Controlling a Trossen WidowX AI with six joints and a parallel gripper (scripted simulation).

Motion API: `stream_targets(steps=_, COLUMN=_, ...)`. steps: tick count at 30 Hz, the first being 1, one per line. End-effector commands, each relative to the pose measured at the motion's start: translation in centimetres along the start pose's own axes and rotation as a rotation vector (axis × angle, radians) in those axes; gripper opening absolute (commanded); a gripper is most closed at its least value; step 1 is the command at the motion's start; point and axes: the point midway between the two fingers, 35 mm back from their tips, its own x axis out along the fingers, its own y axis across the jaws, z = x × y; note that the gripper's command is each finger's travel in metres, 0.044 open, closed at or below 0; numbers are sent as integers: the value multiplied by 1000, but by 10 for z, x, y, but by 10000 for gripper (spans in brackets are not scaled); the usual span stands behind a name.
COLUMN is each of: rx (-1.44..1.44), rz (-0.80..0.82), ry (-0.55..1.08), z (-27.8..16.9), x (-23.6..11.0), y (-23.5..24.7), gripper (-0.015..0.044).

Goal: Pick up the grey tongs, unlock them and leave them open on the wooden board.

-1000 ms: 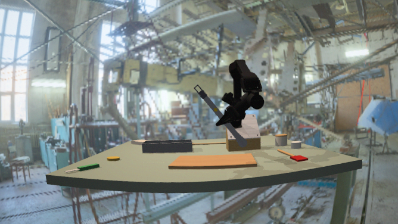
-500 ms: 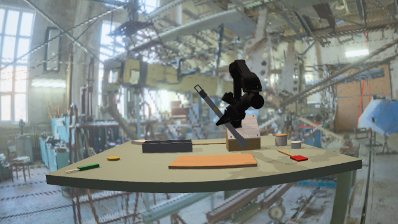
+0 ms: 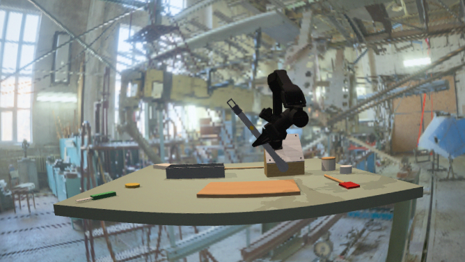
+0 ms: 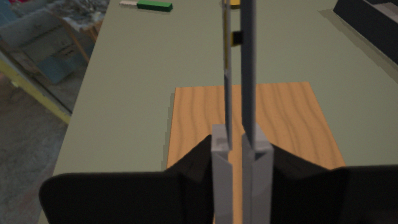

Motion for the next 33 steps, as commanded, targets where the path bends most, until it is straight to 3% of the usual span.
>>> stream_targets(steps=1, rx=11, rz=6, ry=-7, z=4, x=-2, y=0, gripper=-150)
stream_targets(steps=19, rx=-39, rz=-149, ry=292, z=-12, x=27, y=-15, gripper=-150)
stream_targets(steps=33, rx=-44, rz=-165, ry=575, z=-19, x=40, y=-16, gripper=-150)
